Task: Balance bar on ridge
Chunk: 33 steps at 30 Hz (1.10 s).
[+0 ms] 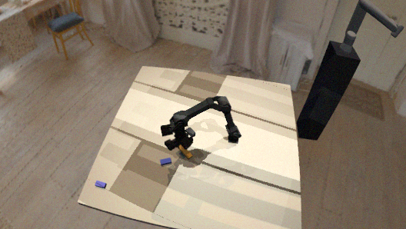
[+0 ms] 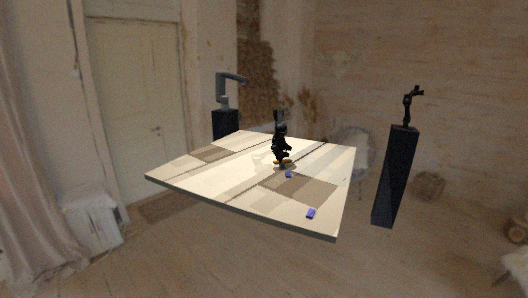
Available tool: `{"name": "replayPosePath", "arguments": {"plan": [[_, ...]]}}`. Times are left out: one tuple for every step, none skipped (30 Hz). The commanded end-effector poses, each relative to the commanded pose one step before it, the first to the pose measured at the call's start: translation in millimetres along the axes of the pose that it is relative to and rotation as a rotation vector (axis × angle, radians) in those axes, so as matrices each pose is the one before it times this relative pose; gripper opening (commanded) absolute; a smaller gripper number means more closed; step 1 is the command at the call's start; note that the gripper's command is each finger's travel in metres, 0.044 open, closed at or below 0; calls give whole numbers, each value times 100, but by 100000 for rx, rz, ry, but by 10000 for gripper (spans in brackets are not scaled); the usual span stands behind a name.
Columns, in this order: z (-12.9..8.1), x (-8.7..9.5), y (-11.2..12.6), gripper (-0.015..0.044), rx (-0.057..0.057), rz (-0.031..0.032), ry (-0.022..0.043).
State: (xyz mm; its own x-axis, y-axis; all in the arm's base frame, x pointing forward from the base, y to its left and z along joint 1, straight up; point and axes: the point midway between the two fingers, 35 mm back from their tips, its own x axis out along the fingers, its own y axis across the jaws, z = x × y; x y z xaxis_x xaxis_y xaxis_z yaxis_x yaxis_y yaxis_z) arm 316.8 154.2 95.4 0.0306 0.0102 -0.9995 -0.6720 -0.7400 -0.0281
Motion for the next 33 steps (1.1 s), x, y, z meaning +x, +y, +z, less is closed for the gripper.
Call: {"name": "replayPosePath", "arguments": {"plan": [[61,52,-34,0,212,-201,-375],[0,8,1,0,0,0,0],[1,17,0,0,0,0,0],[0,0,0,0,0,0,0],[1,8,2,0,0,0,0],[1,8,2,0,0,0,0],[1,17,1,0,0,0,0],[0,0,0,0,0,0,0],[0,8,2,0,0,0,0],[0,8,2,0,0,0,0],[1,17,1,0,0,0,0],[0,0,0,0,0,0,0],[0,8,2,0,0,0,0],[0,8,2,0,0,0,0],[0,17,2,0,0,0,0],[0,0,0,0,0,0,0],[0,8,2,0,0,0,0],[0,8,2,0,0,0,0],[0,17,5,0,0,0,0],[0,0,0,0,0,0,0],[0,8,1,0,0,0,0],[0,8,1,0,0,0,0],[-1,17,4,0,0,0,0],[0,0,0,0,0,0,0],[0,8,1,0,0,0,0],[0,8,1,0,0,0,0],[-1,17,4,0,0,0,0],[0,0,0,0,0,0,0],[-1,8,0,0,0,0,0],[-1,8,0,0,0,0,0],[-1,17,2,0,0,0,0],[0,0,0,0,0,0,0],[-1,8,1,0,0,0,0]]}}
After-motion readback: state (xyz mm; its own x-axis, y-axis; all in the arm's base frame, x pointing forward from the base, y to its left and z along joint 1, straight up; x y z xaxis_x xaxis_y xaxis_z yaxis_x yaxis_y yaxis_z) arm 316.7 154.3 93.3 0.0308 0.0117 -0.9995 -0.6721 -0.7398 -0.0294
